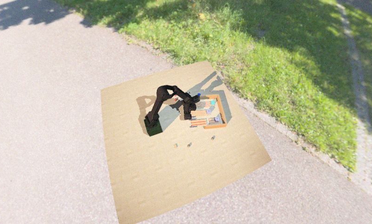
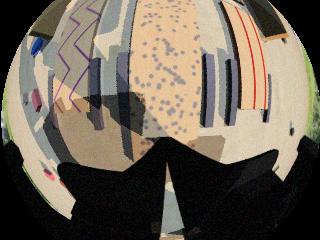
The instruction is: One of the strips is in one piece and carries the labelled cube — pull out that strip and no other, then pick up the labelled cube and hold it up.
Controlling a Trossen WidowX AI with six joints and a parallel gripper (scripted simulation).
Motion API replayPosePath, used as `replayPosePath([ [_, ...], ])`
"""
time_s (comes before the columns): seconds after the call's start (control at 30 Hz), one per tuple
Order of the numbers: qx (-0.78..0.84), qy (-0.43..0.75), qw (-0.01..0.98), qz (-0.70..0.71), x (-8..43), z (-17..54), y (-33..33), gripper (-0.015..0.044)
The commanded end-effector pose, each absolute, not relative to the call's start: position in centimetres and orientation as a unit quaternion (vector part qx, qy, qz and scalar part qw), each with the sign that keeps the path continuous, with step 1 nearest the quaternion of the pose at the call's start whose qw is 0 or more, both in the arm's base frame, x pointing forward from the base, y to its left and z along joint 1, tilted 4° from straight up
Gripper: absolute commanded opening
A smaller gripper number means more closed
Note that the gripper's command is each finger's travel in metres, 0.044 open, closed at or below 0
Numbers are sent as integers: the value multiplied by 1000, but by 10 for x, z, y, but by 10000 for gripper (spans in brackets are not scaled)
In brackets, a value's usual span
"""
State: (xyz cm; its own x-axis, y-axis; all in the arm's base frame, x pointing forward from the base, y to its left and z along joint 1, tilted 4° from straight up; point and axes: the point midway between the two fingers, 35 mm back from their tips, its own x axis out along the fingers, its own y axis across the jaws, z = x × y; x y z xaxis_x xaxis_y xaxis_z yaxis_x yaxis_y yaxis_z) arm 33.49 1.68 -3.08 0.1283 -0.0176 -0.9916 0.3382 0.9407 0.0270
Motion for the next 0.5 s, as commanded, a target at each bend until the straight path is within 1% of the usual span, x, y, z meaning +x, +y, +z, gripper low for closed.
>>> replayPosePath([
  [0.0,121,661,730,-122,320,-39,20,0],
  [0.47,121,662,730,-122,302,-41,25,0],
])
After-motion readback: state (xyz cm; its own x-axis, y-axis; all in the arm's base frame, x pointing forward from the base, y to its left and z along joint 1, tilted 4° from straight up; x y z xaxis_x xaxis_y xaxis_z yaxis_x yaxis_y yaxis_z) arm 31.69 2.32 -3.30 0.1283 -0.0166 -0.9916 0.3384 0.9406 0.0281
